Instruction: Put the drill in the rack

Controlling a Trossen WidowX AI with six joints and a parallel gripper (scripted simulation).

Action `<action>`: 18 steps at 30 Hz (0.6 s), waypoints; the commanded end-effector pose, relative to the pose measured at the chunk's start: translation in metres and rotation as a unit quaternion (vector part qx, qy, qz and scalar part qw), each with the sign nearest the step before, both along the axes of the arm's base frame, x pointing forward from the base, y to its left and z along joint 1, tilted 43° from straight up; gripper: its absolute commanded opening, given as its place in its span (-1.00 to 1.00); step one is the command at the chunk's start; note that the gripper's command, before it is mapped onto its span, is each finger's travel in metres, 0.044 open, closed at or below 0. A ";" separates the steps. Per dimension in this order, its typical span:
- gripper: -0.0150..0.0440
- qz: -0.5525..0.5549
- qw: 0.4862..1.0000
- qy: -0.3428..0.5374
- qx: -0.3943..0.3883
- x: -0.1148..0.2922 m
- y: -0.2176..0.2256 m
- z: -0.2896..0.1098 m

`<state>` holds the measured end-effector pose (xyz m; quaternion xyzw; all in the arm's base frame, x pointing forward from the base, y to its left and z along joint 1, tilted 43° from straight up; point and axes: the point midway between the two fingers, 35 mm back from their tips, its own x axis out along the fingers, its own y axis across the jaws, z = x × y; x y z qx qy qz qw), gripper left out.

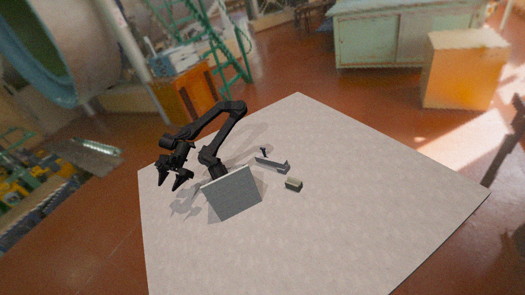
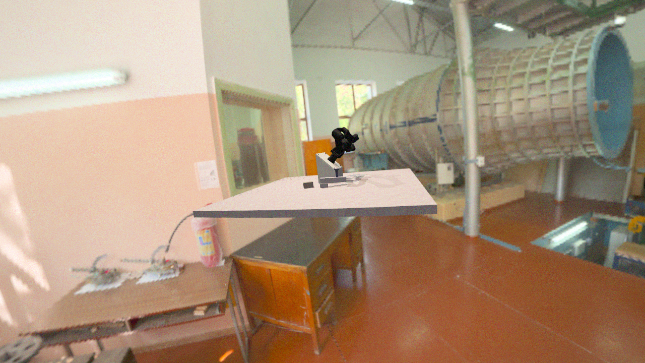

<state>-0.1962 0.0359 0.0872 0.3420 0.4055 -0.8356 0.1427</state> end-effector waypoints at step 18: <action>-0.49 -0.174 0.983 -0.042 -0.046 0.018 0.062 0.001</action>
